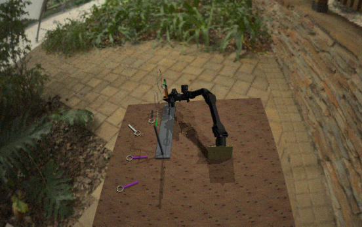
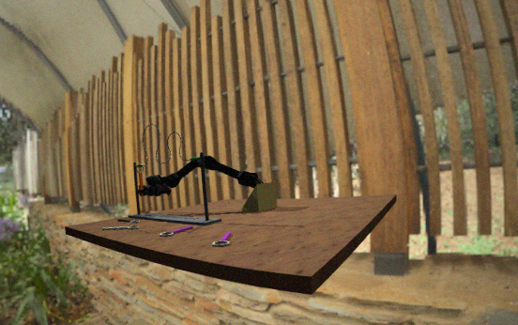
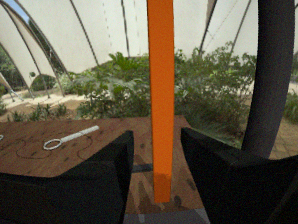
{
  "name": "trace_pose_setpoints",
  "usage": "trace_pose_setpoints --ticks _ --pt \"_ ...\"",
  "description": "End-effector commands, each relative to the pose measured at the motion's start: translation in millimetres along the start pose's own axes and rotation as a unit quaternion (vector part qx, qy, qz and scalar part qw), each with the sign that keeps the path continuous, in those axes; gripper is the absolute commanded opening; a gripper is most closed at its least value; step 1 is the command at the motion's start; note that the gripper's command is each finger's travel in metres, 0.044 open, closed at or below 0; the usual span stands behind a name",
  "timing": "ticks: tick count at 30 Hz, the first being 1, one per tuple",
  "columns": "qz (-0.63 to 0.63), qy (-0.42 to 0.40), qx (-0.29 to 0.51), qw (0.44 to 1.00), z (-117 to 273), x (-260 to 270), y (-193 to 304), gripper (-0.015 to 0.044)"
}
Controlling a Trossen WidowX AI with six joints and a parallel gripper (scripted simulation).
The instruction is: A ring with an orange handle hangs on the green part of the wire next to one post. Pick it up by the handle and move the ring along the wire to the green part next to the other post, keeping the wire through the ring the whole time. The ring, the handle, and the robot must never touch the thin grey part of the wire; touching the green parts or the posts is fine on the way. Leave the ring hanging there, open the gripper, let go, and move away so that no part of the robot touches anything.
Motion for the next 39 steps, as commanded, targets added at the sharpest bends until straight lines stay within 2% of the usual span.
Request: trace_pose_setpoints --ticks 1,5,17,39 --pt "-0.003 0.0 0.001 1.0 -0.1 -0.2 -0.4 0.016" --pt "-0.003 0.0 0.001 1.0 -0.1 -0.2 -0.4 0.016" --pt "0.0 0.0 0.0 1.0 0.0 0.0 0.0 -0.015" --pt "-0.003 -0.001 -0.001 1.0 -0.4 1.1 -14.0 -0.015"
Point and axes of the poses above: the point midway between the two fingers, 35 mm back from their tips, its own z axis back along the fingers, its own x axis across the jaws, y = z × x, the point moved 8 cm from there along z, back along the fingers, and after that the axes turned 4 degrees about z, right-handed, at the moved point
